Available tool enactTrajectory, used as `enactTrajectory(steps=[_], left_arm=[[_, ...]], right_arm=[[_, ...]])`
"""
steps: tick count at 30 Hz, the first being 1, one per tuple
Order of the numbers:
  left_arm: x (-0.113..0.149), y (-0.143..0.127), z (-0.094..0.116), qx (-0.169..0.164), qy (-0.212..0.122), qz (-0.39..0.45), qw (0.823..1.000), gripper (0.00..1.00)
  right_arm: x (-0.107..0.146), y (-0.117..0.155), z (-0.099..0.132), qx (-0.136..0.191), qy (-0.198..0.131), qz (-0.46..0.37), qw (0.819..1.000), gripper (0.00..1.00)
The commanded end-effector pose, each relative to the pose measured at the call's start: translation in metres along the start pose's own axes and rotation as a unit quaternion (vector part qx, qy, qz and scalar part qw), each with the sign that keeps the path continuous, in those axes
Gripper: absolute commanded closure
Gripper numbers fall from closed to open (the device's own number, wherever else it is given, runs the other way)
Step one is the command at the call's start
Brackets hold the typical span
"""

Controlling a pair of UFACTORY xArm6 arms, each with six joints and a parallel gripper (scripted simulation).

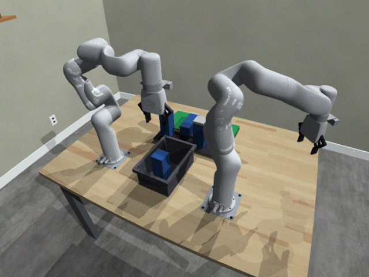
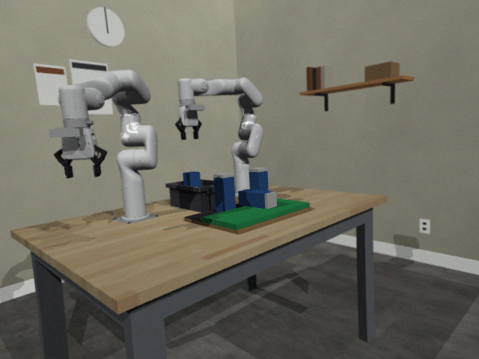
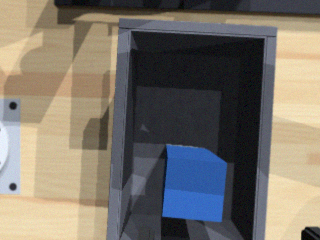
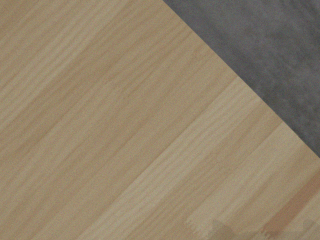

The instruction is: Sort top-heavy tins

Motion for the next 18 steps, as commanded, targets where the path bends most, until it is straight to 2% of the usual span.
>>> enactTrajectory(steps=[1,8,10,18], left_arm=[[-0.024,0.004,0.002,0.002,-0.001,0.000,1.000,0.16],[-0.082,0.011,0.002,0.002,-0.001,0.000,1.000,0.16],[-0.082,0.011,0.002,0.002,-0.001,0.000,1.000,0.16],[-0.146,0.019,0.002,0.003,-0.001,0.000,1.000,0.16]], right_arm=[[-0.001,0.000,0.002,0.000,0.002,0.000,1.000,0.00],[-0.001,0.000,0.002,0.000,0.002,0.000,1.000,0.00],[-0.001,0.000,0.002,0.000,0.002,0.000,1.000,0.00],[-0.001,0.000,0.002,0.000,0.002,0.000,1.000,0.00]])
Point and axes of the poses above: on each arm, the point where the finger pads meet when closed, its own z axis back along the fingers, its own y axis across the jaws, x = y × z, the point moved 6 cm from there along z, back along the fingers, and after that the axes turned 11 degrees about z, right-handed, at the moved point
